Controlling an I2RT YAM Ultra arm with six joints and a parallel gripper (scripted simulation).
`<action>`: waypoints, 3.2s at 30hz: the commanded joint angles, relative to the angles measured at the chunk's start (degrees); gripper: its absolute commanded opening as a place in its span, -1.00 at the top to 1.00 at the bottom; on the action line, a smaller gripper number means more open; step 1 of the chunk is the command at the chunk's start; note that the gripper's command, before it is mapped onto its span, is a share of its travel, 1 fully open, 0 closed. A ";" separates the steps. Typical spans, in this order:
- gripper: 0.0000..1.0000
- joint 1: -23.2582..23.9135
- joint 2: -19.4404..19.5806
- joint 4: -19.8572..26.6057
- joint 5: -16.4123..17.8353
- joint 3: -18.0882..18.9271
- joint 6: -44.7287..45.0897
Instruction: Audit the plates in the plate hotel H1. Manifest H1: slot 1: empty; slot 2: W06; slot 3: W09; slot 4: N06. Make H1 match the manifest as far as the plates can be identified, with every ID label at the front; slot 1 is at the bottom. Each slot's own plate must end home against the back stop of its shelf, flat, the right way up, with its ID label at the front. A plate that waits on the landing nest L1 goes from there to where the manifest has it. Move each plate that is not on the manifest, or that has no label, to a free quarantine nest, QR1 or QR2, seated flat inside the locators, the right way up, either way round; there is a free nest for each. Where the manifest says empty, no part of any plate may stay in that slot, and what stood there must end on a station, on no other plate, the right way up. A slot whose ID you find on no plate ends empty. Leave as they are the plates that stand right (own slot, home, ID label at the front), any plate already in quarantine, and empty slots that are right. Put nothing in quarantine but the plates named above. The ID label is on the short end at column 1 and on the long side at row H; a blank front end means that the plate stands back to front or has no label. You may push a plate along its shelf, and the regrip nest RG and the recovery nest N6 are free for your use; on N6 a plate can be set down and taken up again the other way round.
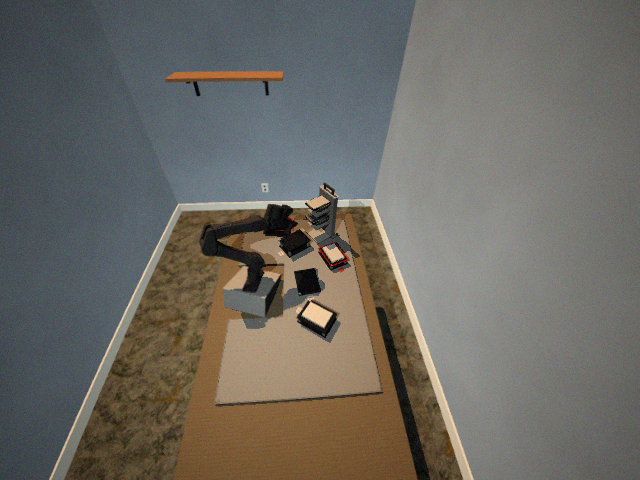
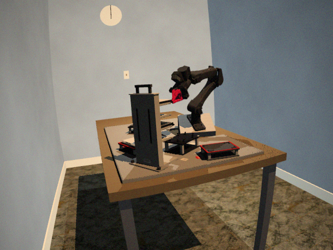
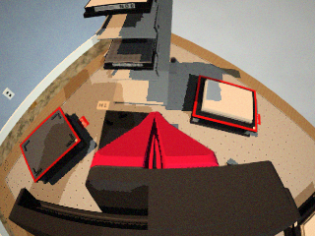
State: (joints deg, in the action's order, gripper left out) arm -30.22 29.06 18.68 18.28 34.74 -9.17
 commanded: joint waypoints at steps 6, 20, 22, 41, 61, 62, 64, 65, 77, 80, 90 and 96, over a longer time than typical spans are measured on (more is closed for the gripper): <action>1.00 -11.16 -0.10 2.02 -14.50 2.54 -3.72; 1.00 -38.17 4.21 2.34 -40.83 5.40 -10.09; 1.00 -39.88 4.68 2.31 -42.50 5.65 -10.56; -1.00 -41.41 4.92 6.72 -46.25 10.66 -11.37; -1.00 -40.07 6.93 17.76 -44.42 23.80 -10.63; -1.00 -40.04 6.65 17.79 -44.48 23.84 -10.64; -1.00 -40.14 6.68 17.84 -44.47 23.89 -10.64; -1.00 -40.15 6.69 17.86 -44.49 23.90 -10.65; -1.00 -40.52 6.97 17.20 -44.49 22.76 -10.87; -1.00 -40.52 6.97 17.20 -44.49 22.76 -10.87; -1.00 -40.52 6.97 17.20 -44.49 22.76 -10.87; -1.00 -38.37 8.60 14.98 -42.67 20.81 -10.14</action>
State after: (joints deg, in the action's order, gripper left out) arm -69.80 36.69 34.87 -25.41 56.53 -19.94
